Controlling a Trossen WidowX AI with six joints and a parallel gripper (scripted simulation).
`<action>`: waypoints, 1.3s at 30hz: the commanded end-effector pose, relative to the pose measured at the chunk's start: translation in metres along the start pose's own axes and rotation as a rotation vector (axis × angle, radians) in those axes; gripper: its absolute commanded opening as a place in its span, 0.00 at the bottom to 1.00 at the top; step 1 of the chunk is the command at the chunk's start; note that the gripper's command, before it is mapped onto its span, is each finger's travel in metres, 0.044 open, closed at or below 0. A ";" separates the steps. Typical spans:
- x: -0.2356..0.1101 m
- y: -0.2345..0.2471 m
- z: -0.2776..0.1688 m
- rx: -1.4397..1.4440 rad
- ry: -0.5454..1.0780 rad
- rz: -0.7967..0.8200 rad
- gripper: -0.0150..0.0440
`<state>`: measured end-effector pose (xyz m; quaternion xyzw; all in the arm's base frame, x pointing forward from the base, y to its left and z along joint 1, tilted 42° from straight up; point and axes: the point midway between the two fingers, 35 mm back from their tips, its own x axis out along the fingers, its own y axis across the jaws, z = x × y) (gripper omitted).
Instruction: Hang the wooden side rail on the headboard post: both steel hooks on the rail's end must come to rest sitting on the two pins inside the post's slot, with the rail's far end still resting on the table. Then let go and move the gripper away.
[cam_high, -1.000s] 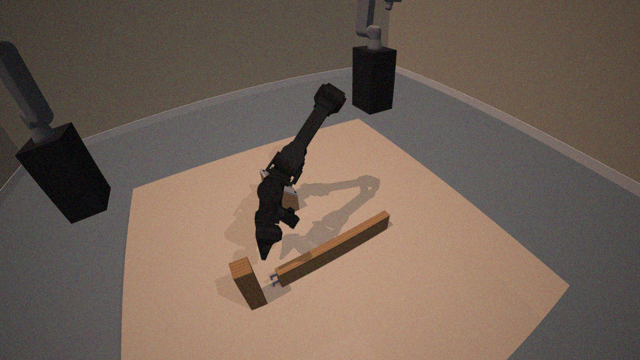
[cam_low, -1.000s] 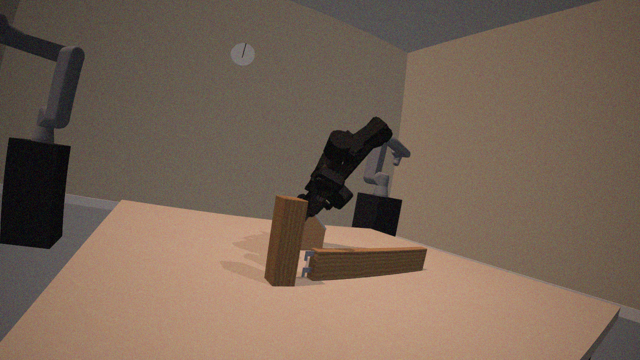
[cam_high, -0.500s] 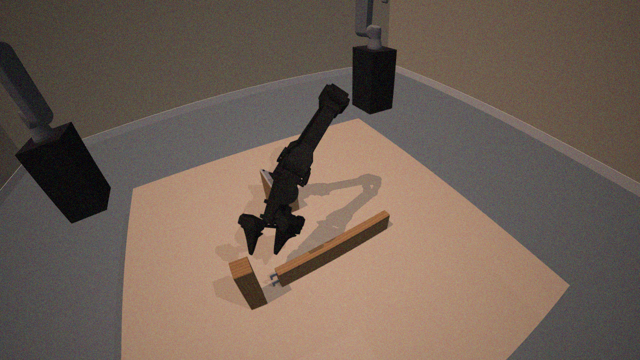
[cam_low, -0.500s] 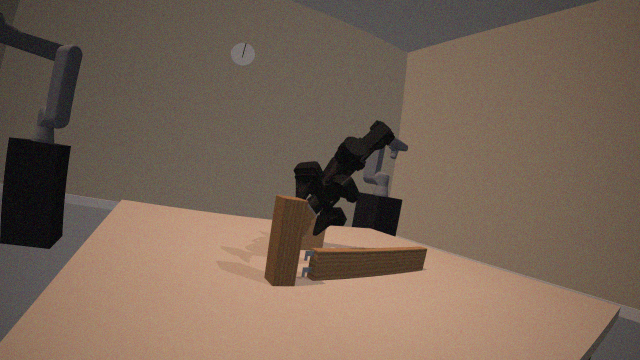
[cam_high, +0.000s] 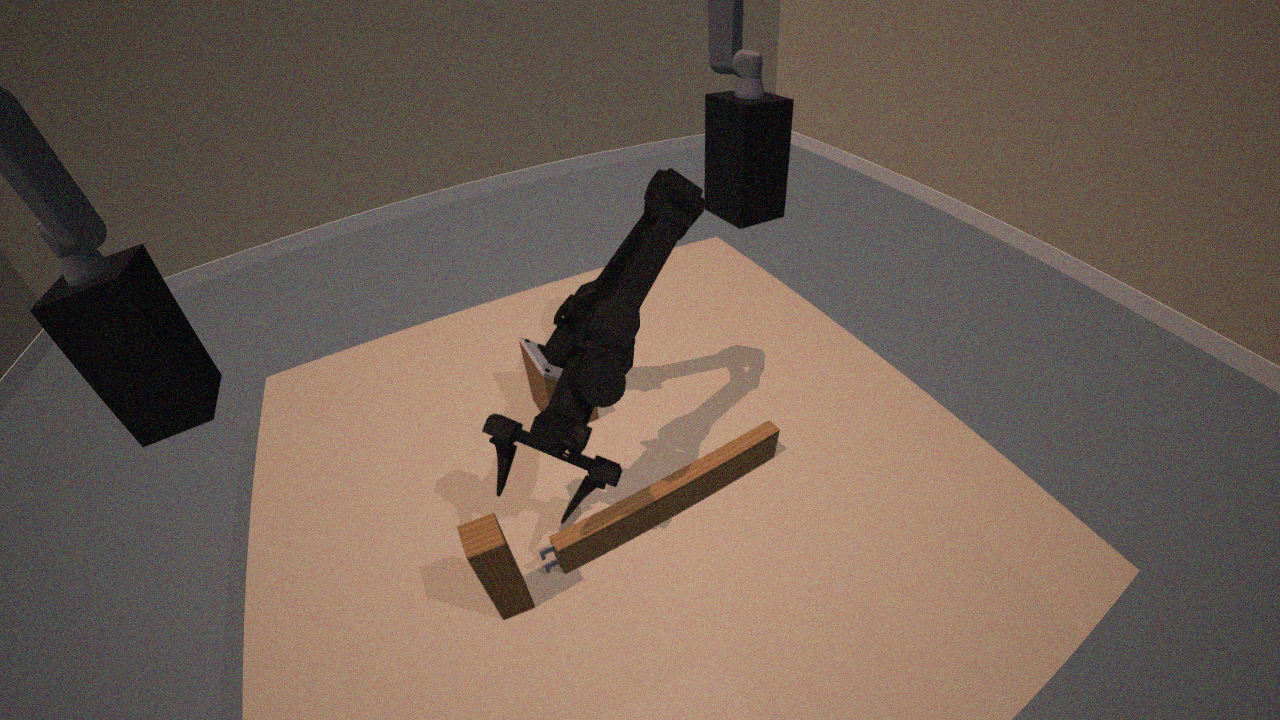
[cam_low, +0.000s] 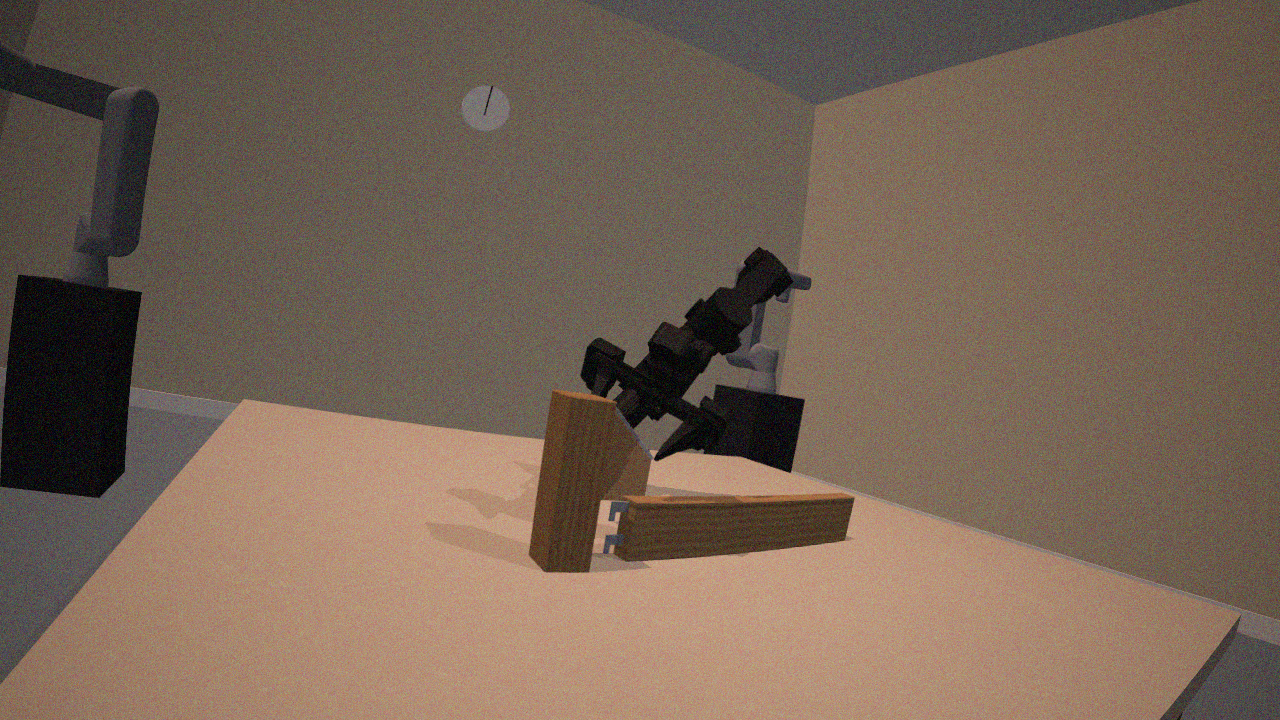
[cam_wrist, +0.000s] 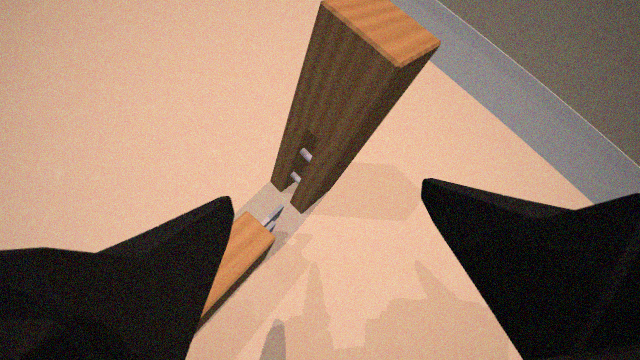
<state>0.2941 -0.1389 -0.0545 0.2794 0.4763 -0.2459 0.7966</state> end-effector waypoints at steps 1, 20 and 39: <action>-0.007 0.006 0.003 0.380 -0.075 -0.018 1.00; -0.007 0.006 0.003 0.380 -0.075 -0.018 1.00; 0.000 0.028 -0.003 -0.656 0.275 0.162 1.00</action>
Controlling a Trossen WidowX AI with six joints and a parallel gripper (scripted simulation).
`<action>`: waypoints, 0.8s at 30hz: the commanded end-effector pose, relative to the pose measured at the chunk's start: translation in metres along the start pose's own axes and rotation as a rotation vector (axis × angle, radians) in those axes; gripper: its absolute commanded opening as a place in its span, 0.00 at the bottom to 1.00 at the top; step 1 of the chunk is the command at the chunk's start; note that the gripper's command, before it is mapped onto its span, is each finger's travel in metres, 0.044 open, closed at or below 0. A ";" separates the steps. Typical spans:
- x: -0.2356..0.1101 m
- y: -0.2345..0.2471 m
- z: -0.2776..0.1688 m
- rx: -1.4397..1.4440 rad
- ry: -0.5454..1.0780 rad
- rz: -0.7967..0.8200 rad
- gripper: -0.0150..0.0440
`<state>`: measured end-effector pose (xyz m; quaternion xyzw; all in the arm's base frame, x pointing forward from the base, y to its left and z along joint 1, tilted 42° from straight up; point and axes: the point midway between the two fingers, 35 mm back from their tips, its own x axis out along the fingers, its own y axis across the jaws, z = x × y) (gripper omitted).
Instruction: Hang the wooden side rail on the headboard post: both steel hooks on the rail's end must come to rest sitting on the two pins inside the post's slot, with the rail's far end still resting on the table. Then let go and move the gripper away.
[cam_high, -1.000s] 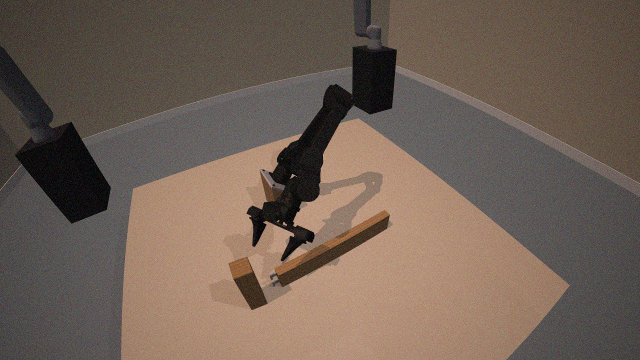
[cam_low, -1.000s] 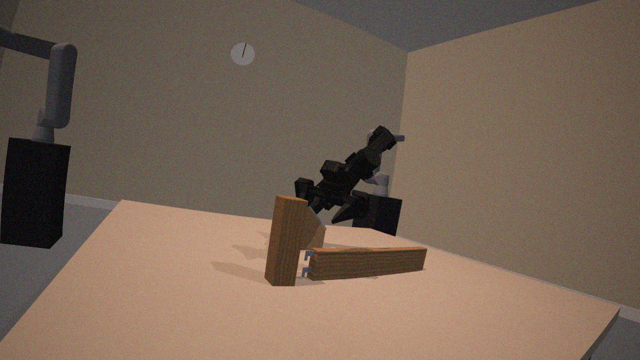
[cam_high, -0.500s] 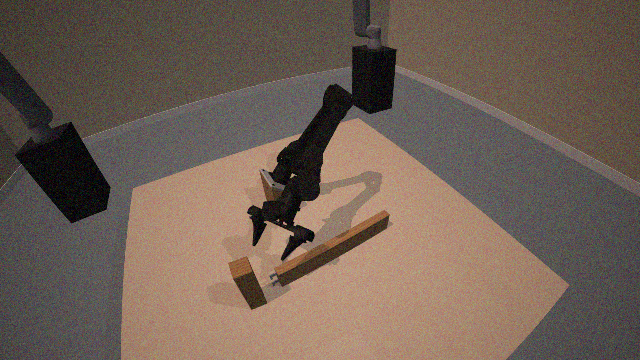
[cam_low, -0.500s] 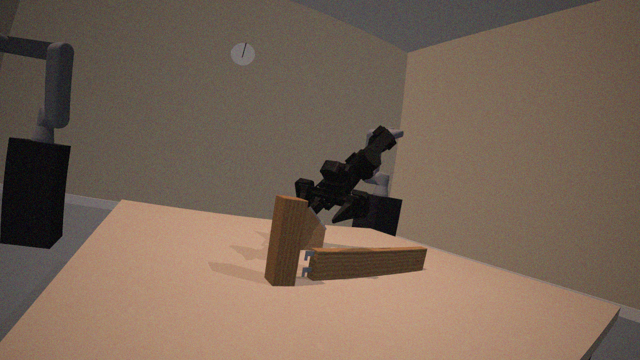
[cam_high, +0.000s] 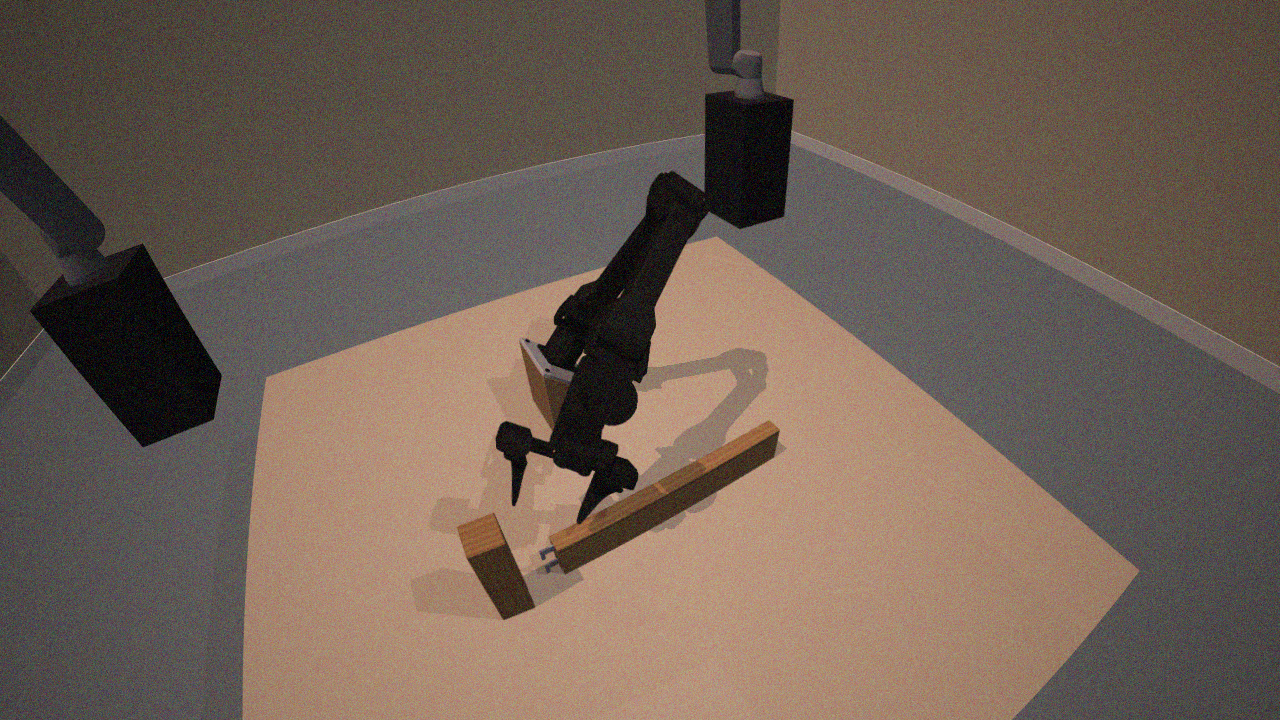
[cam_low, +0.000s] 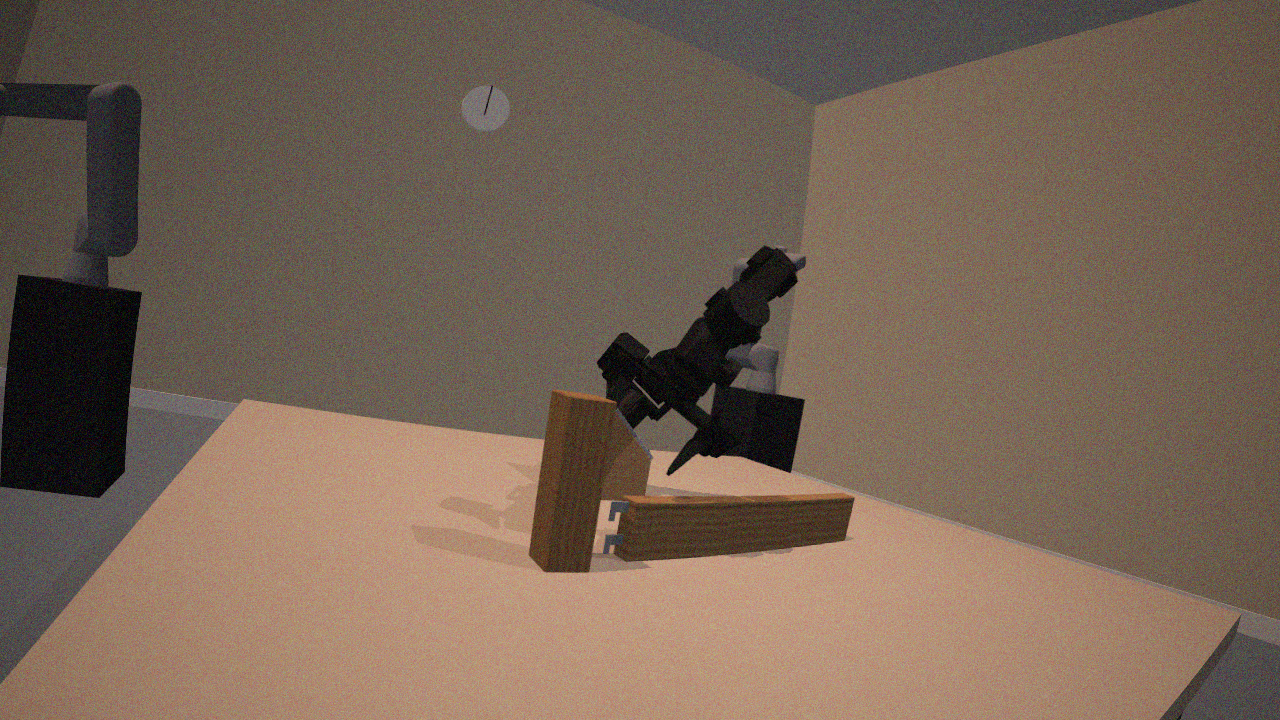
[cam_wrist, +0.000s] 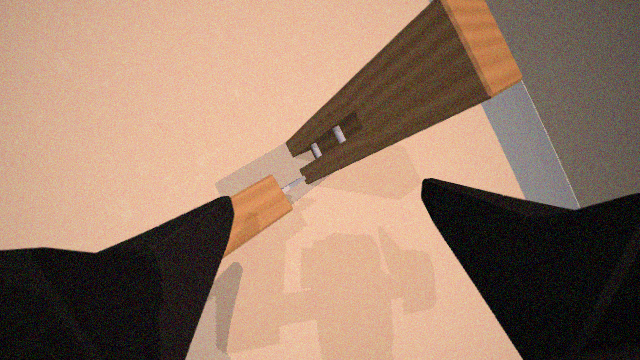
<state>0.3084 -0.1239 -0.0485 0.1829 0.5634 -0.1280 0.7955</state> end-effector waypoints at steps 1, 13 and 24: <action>0.001 0.010 -0.001 -0.439 0.126 0.134 1.00; -0.027 0.036 0.007 -1.400 0.093 0.616 1.00; -0.053 0.051 0.017 -1.832 -0.155 0.882 1.00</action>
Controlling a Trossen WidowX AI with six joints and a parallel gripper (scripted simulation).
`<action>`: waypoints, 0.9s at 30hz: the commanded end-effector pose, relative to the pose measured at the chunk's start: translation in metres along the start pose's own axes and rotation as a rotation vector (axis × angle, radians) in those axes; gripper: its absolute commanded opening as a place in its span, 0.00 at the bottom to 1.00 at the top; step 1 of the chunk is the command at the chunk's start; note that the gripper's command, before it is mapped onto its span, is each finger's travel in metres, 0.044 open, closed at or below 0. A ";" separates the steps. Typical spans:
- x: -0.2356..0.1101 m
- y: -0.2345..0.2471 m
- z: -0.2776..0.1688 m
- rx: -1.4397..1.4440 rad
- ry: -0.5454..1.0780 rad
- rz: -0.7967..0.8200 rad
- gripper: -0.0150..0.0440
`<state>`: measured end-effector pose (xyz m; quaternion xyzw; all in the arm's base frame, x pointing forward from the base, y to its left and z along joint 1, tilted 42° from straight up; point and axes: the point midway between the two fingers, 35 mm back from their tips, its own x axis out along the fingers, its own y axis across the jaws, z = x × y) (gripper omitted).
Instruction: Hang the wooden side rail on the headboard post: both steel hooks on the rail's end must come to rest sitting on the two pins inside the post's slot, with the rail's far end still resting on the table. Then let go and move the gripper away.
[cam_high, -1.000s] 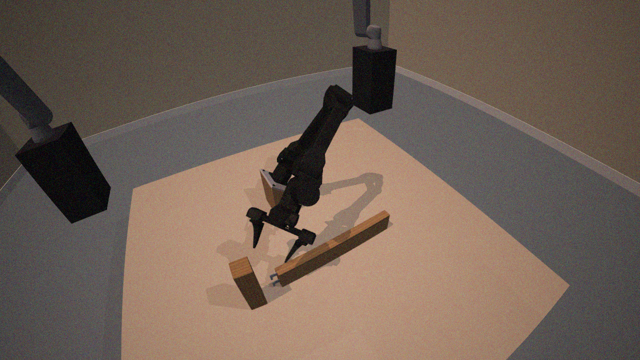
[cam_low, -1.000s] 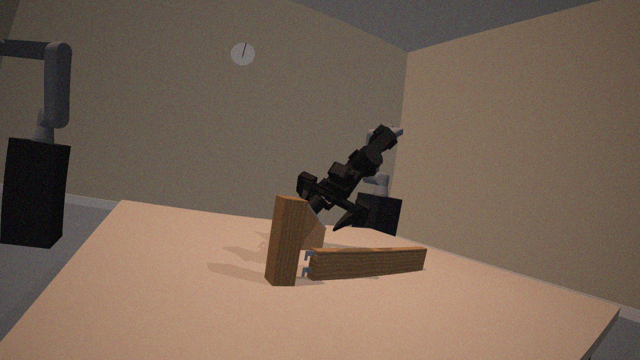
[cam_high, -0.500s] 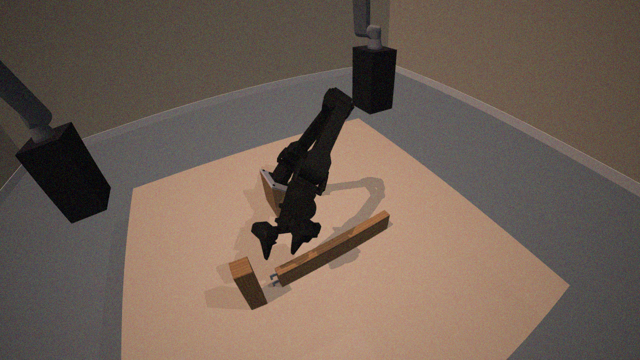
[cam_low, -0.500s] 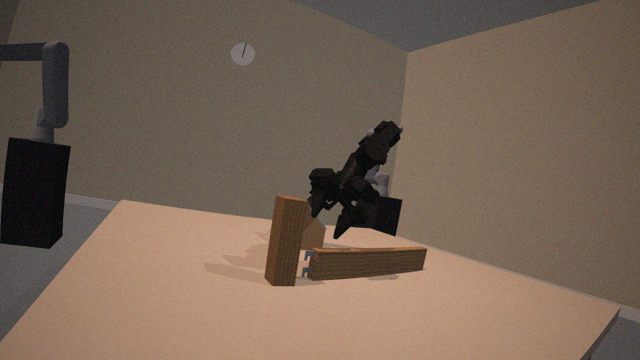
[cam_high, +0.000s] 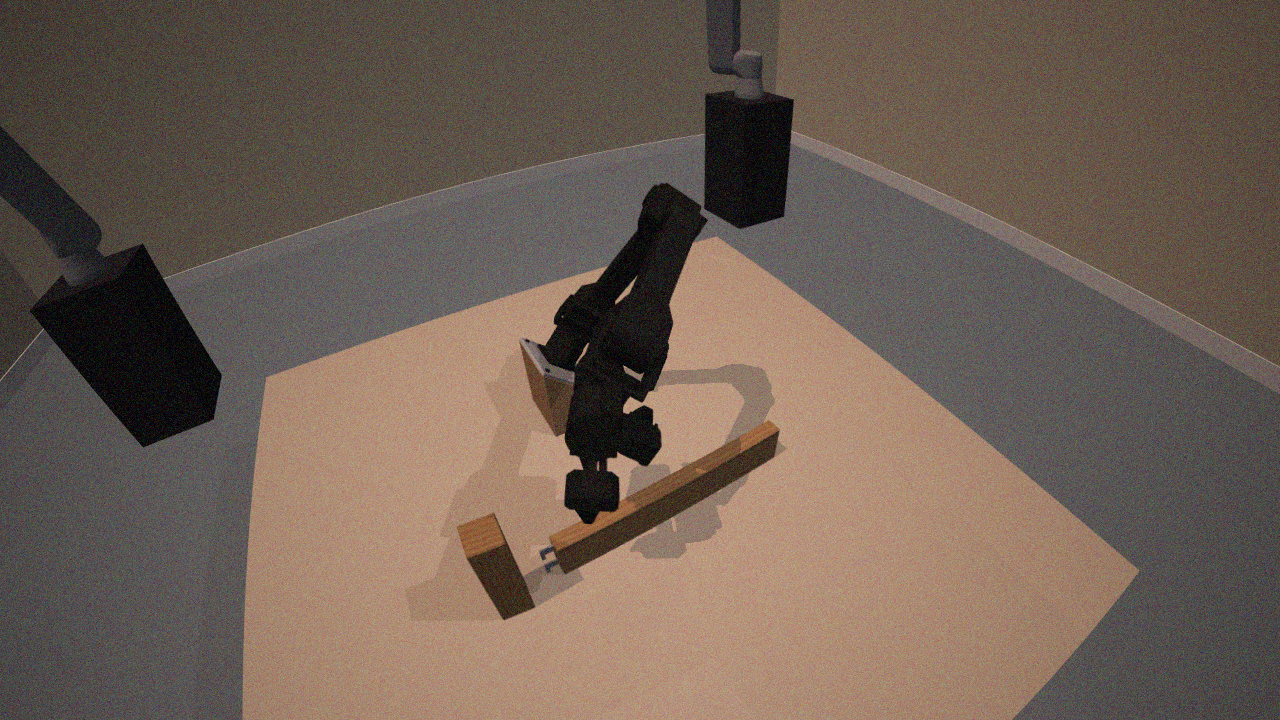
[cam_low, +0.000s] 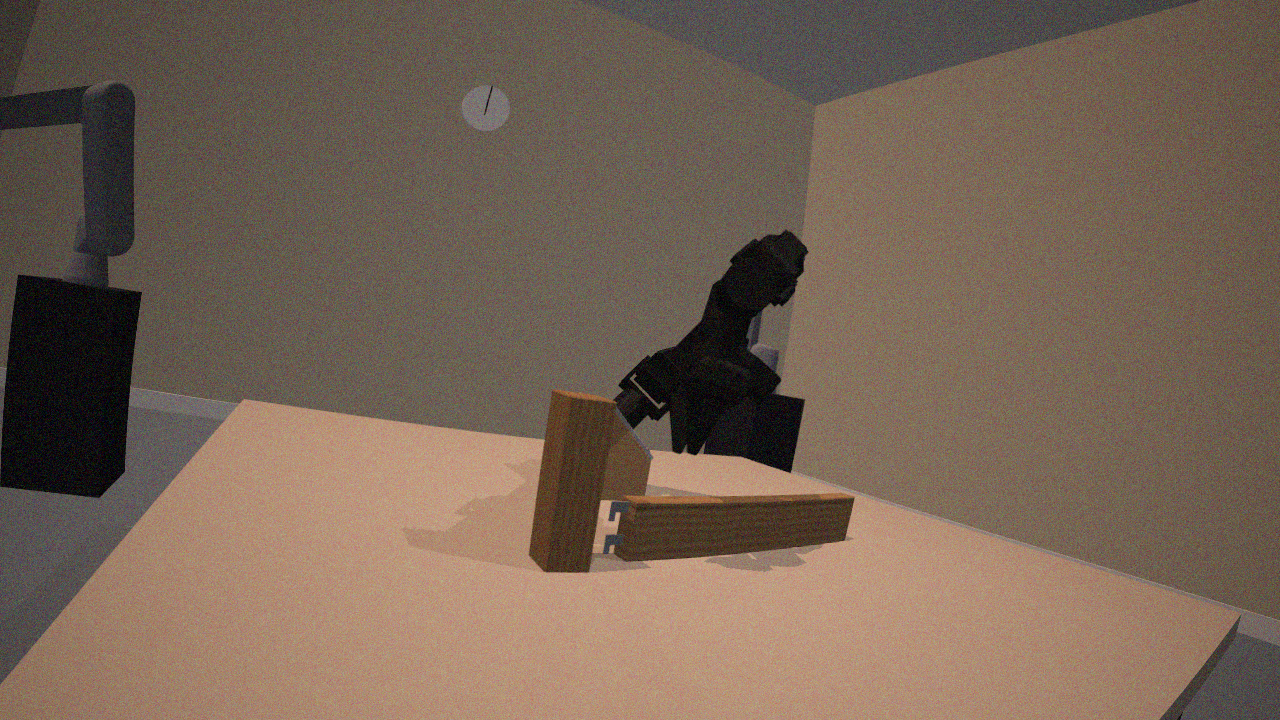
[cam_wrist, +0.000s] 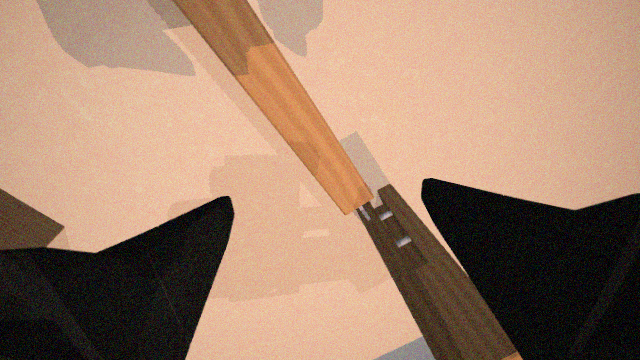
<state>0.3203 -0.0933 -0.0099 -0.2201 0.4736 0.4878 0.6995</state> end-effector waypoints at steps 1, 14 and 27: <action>-0.017 0.002 0.019 -0.508 -0.203 0.103 1.00; -0.006 0.004 0.021 -0.508 -0.204 0.103 1.00; 0.032 0.010 0.028 -0.508 -0.206 0.103 1.00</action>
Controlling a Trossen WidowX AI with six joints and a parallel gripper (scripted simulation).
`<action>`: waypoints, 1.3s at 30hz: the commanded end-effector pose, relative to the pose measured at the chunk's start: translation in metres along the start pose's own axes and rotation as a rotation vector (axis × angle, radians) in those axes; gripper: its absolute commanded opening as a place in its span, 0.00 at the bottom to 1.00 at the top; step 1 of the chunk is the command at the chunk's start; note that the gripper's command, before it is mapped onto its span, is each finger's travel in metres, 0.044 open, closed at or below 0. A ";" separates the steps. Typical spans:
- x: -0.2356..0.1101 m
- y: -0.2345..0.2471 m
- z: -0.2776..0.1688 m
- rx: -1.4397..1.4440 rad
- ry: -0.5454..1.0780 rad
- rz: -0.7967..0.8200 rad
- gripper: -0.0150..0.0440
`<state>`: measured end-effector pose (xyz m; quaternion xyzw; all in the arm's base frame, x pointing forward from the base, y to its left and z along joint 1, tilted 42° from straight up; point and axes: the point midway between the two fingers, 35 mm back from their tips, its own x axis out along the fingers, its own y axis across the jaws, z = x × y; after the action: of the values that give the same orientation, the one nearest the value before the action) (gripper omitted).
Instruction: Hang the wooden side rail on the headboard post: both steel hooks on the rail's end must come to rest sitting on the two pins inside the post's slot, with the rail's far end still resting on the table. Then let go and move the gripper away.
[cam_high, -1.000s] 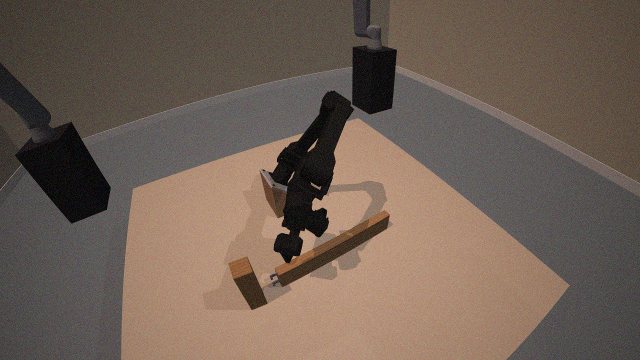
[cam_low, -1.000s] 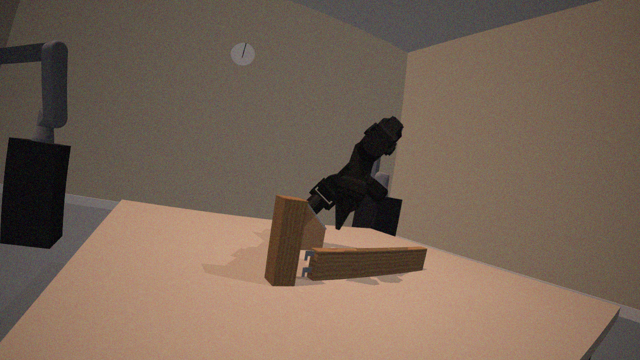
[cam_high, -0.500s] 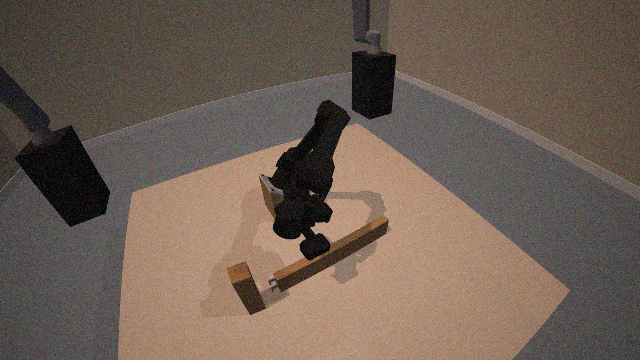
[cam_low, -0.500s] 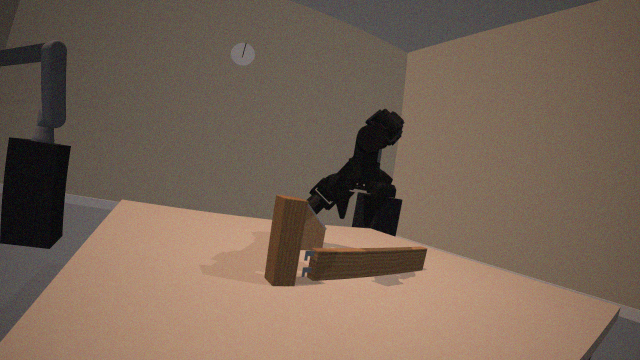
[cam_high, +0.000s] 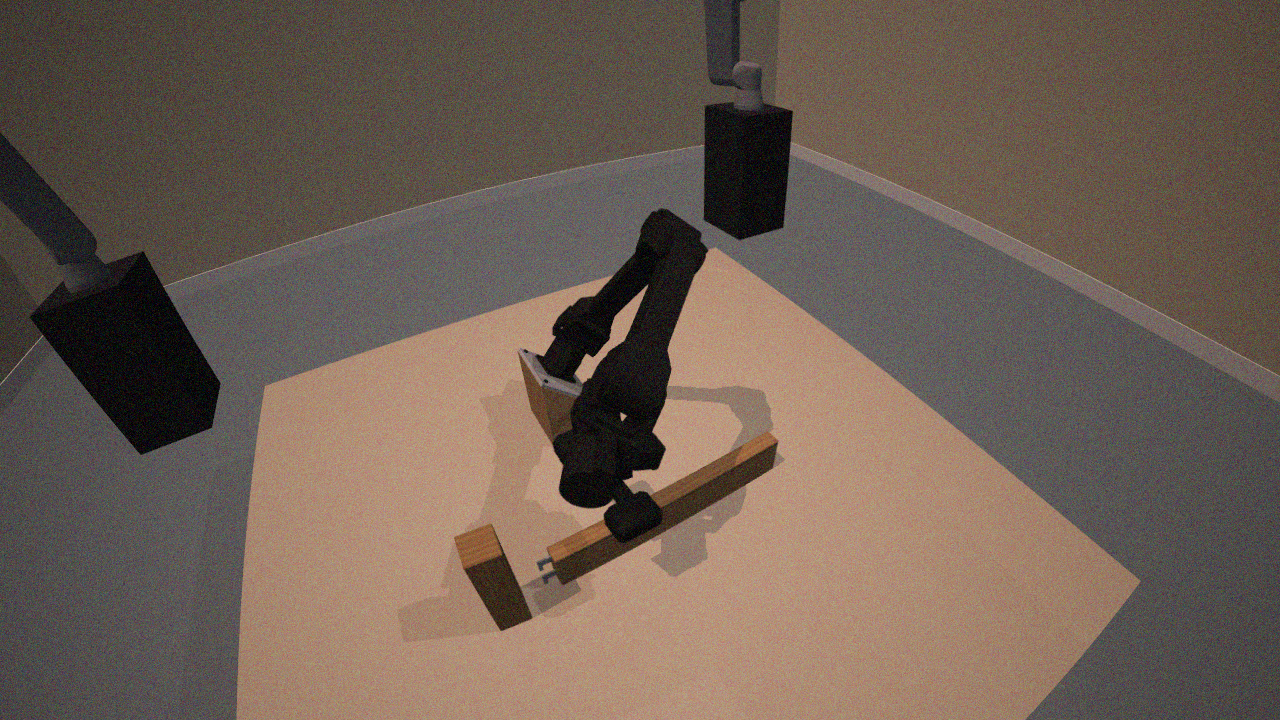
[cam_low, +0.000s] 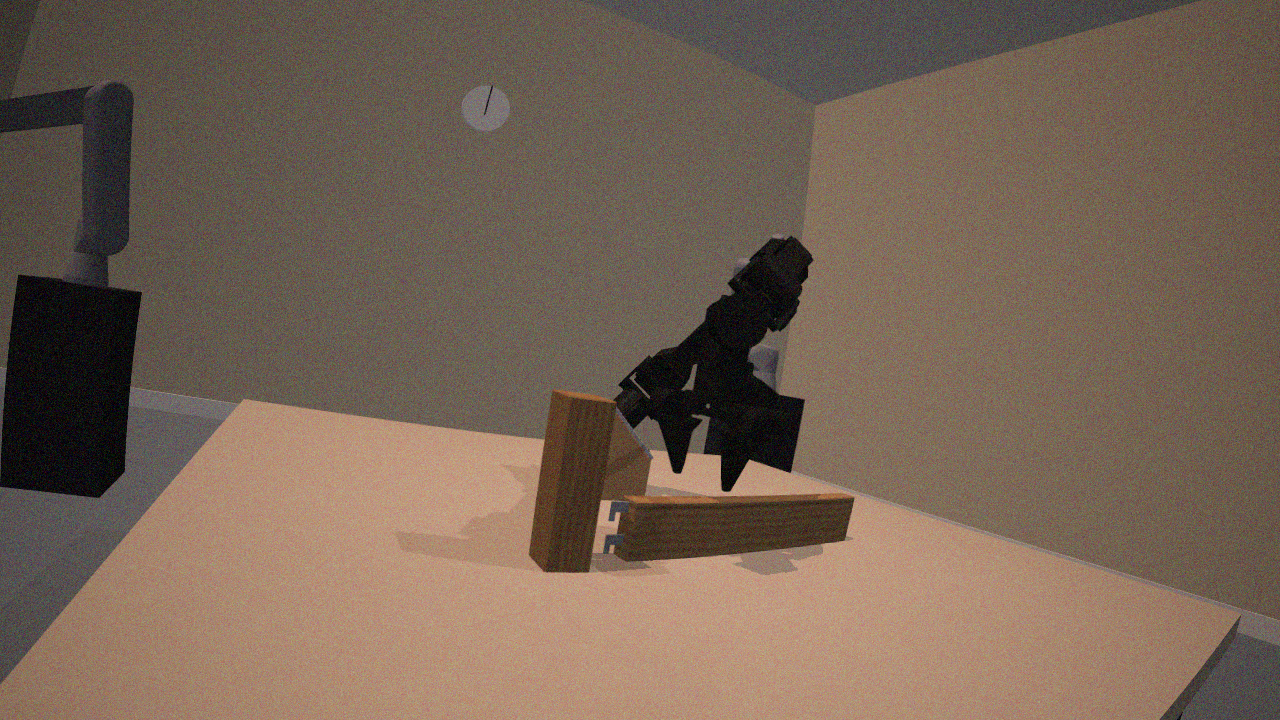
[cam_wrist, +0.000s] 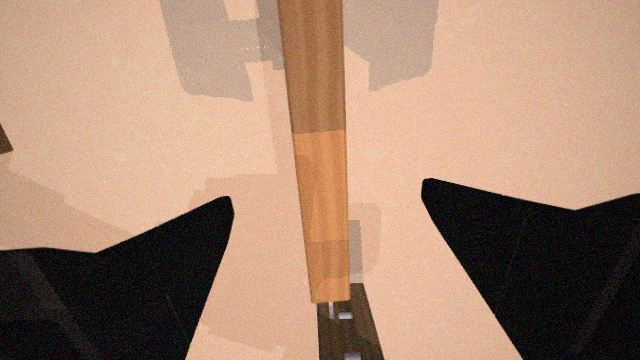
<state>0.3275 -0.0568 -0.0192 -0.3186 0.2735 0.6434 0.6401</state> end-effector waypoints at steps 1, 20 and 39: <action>0.007 0.001 0.001 0.005 -0.009 0.005 1.00; 0.038 0.000 0.000 0.005 -0.009 0.004 1.00; 0.068 0.001 0.002 0.005 -0.011 0.004 1.00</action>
<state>0.3305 -0.0168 -0.0643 -0.3195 0.2715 0.6424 0.6415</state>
